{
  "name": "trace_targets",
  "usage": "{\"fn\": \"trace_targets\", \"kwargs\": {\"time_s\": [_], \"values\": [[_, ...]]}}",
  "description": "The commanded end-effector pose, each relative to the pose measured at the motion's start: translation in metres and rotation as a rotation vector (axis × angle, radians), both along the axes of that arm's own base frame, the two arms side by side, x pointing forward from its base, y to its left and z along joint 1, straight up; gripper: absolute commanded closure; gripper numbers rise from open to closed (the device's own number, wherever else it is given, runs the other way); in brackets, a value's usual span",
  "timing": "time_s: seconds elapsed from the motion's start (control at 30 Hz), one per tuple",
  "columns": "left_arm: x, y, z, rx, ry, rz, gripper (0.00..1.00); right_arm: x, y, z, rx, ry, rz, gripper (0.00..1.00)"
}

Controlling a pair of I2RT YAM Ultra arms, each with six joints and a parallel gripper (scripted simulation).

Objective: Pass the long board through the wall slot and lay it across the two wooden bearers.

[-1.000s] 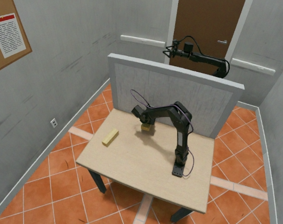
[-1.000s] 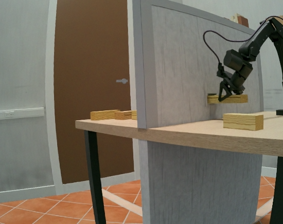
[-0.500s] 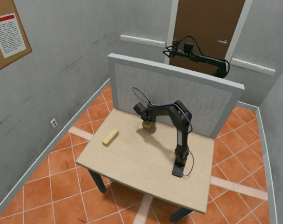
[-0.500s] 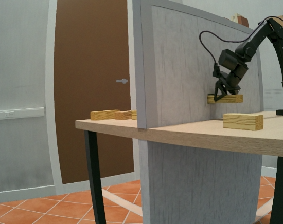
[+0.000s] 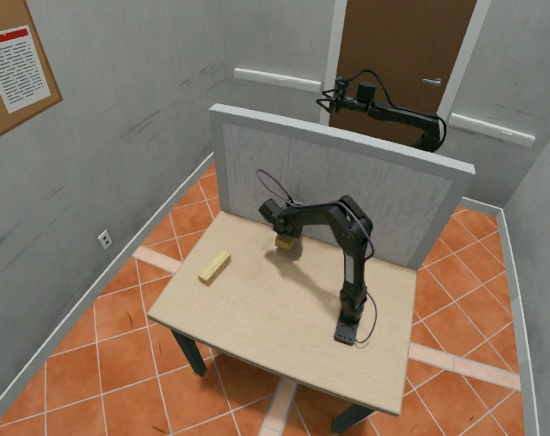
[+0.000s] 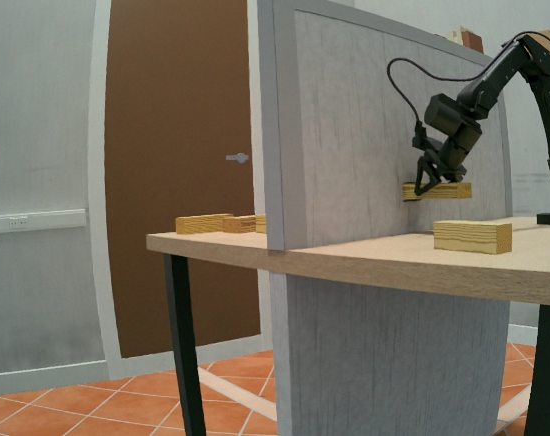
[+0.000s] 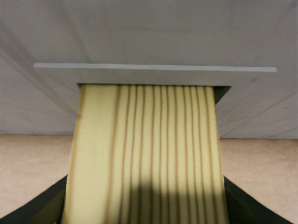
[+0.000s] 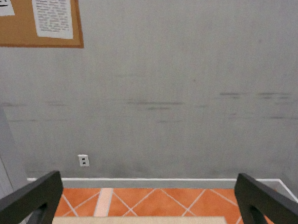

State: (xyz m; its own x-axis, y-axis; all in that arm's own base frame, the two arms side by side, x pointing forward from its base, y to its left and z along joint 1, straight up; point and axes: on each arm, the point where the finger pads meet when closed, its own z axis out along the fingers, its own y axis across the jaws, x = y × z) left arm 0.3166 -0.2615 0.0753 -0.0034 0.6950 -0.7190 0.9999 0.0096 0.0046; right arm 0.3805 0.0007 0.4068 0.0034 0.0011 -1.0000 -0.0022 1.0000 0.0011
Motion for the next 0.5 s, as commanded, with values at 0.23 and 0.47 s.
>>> {"fn": "trace_targets", "kwargs": {"time_s": [0.23, 0.47], "values": [[0.0148, -0.02, 0.0461, -0.109, -0.107, -0.027, 1.0, 0.0002, 0.0049, 0.0257, 0.003, -0.063, 0.017, 0.0], [0.0149, -0.0184, 0.044, -0.107, -0.103, -0.025, 1.0, 0.0002, 0.0049, 0.0257, 0.003, -0.063, 0.017, 0.0]]}}
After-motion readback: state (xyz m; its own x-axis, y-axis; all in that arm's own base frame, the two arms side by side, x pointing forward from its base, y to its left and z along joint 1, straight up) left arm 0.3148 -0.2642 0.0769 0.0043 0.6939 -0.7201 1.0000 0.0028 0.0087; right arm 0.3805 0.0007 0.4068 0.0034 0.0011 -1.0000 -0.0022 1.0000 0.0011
